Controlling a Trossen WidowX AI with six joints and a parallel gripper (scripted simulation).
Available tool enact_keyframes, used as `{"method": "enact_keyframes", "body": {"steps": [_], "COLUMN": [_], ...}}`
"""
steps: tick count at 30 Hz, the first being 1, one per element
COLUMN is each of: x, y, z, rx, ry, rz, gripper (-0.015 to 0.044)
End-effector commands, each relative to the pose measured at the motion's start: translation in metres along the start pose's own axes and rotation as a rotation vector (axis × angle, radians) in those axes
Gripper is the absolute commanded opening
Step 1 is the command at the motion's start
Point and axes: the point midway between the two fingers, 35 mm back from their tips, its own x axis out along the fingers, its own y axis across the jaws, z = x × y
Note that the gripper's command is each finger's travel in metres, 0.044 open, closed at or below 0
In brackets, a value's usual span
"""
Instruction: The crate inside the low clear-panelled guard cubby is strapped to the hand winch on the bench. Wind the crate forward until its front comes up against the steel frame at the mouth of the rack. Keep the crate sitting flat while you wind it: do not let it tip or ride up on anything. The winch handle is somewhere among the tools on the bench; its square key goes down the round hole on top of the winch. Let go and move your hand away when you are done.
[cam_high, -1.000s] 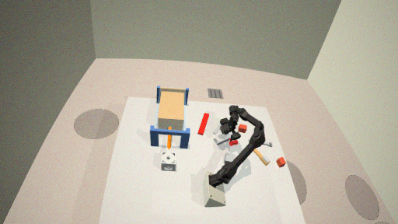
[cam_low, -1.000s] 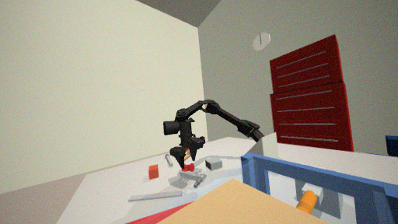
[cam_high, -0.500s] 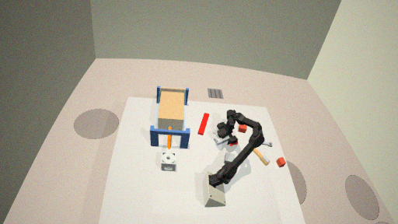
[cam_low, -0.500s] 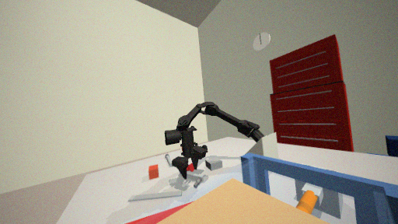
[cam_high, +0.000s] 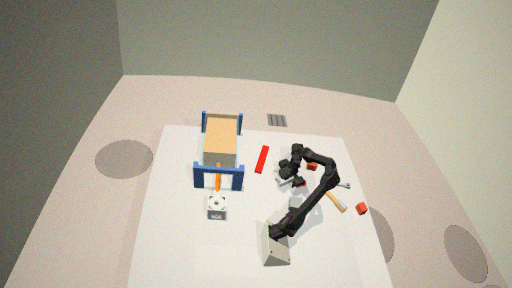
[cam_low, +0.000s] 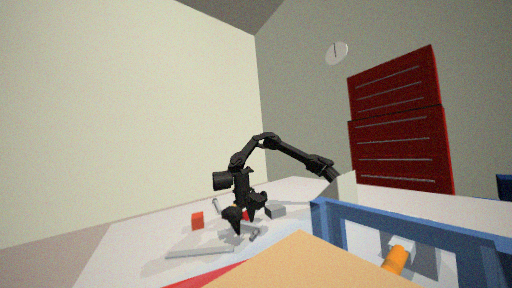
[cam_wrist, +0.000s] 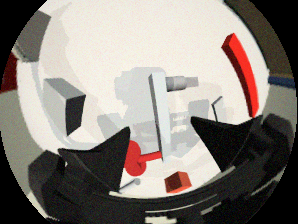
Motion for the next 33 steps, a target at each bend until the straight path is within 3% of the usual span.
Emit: {"method": "enact_keyframes", "body": {"steps": [1, 33], "x": [-0.0010, -0.0010], "y": [-0.0003, -0.0003], "z": [0.0000, 0.0000], "rx": [0.000, 0.000], "ry": [0.000, 0.000], "rz": [-0.001, -0.001], "gripper": [0.0427, 0.0213]}}
